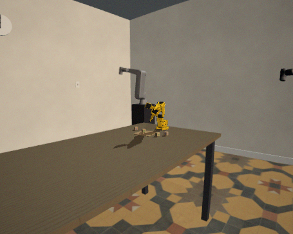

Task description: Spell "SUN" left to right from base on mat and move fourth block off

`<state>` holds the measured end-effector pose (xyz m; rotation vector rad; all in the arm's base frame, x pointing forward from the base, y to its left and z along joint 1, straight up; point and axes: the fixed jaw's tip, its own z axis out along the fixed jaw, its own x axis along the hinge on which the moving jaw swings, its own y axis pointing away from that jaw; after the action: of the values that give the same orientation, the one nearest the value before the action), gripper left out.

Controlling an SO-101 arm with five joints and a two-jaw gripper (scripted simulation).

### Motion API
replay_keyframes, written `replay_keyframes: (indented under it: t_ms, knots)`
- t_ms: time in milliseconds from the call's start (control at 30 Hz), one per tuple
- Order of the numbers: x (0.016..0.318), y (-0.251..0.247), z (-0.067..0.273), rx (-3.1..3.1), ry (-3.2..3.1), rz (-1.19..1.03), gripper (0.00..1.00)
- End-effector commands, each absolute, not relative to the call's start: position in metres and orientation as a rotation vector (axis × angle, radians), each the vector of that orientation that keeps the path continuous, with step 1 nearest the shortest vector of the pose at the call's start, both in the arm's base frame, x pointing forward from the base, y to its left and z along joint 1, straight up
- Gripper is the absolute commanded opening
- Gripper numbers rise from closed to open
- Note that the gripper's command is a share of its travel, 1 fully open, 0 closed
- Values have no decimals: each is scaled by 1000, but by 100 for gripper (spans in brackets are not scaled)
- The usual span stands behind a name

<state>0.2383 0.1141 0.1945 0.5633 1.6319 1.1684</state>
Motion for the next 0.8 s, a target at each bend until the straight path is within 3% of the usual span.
replay_keyframes:
  t_ms: [0,767]
  knots:
    - [234,112,220,530,1532,1215,100]
    - [222,106,246,490,1417,1263,100]
